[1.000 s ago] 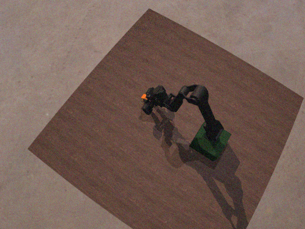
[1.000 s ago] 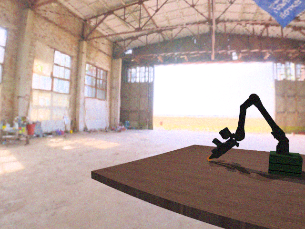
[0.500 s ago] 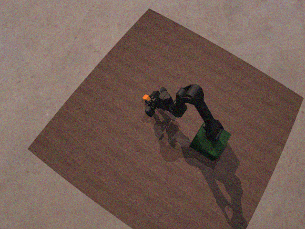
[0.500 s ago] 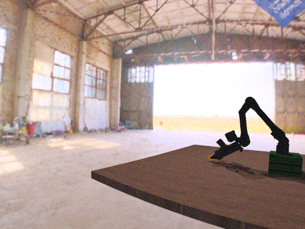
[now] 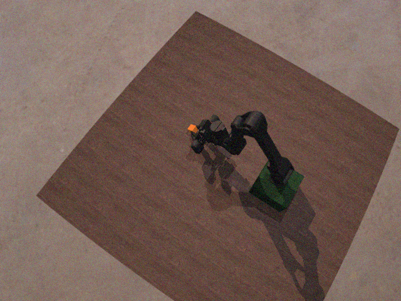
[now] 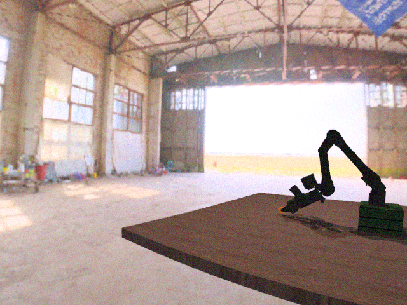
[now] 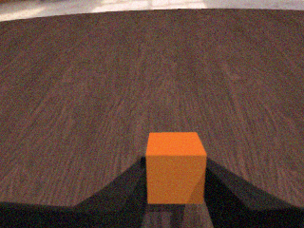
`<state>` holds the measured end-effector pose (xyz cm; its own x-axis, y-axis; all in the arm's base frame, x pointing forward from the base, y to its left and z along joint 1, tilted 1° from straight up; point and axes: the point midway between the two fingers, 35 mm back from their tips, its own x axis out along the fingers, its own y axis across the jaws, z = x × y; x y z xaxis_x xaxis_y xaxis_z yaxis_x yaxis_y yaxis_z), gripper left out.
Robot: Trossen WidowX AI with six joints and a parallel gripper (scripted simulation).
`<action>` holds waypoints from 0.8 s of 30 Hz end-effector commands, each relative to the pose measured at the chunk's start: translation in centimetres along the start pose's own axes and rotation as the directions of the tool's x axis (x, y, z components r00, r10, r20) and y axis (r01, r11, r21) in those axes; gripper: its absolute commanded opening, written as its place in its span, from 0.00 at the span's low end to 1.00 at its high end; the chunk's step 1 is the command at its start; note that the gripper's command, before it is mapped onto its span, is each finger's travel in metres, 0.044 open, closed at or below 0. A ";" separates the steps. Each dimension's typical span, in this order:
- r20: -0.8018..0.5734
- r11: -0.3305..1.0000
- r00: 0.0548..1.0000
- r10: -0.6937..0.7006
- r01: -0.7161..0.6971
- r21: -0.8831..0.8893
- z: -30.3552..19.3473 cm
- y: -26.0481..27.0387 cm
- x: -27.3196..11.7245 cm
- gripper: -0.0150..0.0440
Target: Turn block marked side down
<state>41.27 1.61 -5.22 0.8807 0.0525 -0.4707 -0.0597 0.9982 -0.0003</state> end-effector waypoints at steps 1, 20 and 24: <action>0.003 1.000 1.000 0.003 -0.003 0.004 0.0 0.0 0.0 0.34; 0.003 1.000 1.000 0.003 -0.003 0.004 0.0 0.0 0.0 1.00; 0.003 1.000 1.000 0.003 -0.003 0.004 0.0 0.0 0.0 1.00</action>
<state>41.27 1.61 -5.21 0.8812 0.0526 -0.4699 -0.0597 0.9982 -0.0002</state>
